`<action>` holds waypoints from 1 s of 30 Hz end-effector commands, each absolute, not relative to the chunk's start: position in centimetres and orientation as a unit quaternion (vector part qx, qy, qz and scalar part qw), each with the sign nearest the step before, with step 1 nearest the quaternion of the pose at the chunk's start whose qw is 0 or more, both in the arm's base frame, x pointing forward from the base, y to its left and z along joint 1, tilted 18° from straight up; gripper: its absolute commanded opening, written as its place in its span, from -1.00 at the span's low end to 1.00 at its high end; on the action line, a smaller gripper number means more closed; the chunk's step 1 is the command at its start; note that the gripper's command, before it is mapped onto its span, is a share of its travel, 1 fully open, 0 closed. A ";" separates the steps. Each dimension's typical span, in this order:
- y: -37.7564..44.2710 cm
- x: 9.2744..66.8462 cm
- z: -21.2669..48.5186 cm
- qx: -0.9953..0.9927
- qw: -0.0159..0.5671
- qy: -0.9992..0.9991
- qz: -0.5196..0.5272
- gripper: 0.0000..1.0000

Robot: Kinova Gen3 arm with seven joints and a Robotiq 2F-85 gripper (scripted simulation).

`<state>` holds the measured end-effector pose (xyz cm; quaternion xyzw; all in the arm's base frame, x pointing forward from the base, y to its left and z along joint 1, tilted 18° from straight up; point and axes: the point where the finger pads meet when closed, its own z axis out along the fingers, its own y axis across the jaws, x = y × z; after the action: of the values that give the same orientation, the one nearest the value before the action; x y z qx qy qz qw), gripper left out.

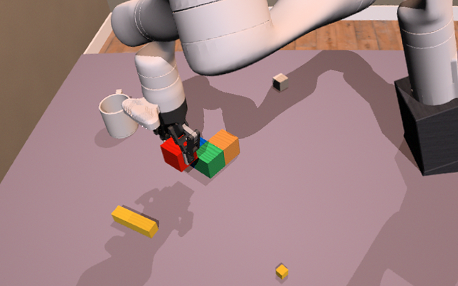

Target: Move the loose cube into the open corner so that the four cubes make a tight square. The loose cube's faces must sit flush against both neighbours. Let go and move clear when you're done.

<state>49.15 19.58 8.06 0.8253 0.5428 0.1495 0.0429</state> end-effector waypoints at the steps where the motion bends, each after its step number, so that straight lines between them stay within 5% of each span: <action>1: 20.3 49.1 8.7 0.826 0.036 0.540 0.156 -0.80; 16: 17.1 50.0 8.5 0.828 0.035 0.538 0.153 -0.80; 30: 5.0 52.2 8.0 0.831 0.035 0.533 0.156 -0.80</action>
<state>51.84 6.41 7.87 0.8261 0.5419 0.1493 0.0406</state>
